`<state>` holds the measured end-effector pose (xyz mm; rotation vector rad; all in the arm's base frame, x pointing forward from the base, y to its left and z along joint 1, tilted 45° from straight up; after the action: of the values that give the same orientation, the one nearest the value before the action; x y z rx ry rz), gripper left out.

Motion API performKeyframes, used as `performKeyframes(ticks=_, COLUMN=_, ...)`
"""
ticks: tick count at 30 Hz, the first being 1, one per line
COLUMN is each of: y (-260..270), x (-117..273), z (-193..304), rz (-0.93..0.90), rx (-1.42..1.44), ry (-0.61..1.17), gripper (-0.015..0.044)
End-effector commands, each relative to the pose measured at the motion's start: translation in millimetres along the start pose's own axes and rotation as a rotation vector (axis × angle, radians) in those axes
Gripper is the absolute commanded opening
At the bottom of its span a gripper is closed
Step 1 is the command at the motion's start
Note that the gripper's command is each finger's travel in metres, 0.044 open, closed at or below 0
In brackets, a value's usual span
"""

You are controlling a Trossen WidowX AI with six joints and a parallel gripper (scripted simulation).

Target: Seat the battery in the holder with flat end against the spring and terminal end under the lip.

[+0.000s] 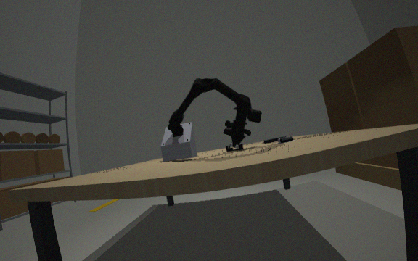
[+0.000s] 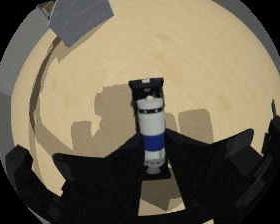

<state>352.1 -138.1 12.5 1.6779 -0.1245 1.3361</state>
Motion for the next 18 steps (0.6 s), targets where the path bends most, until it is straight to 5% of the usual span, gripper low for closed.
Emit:
performKeyframes(ticks=1, y=-3.1, x=0.1, z=4.2, rz=0.009, rx=-0.009, ry=0.050, gripper=0.0068)
performKeyframes(ticks=18, y=-5.0, x=-3.8, z=-1.4, rz=0.001, rx=-0.008, ry=0.134, gripper=0.0068)
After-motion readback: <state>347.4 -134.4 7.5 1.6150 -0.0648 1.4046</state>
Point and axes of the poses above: the point midway between the two fingers, 35 mm back from their tips, its own x axis back along the fingers, its own y axis across the jaws, z = x × y, the point moved 5 cm from there along x, back along the fingers, and after that the axes turned 6 degrees about x, right-handed, at the moved point
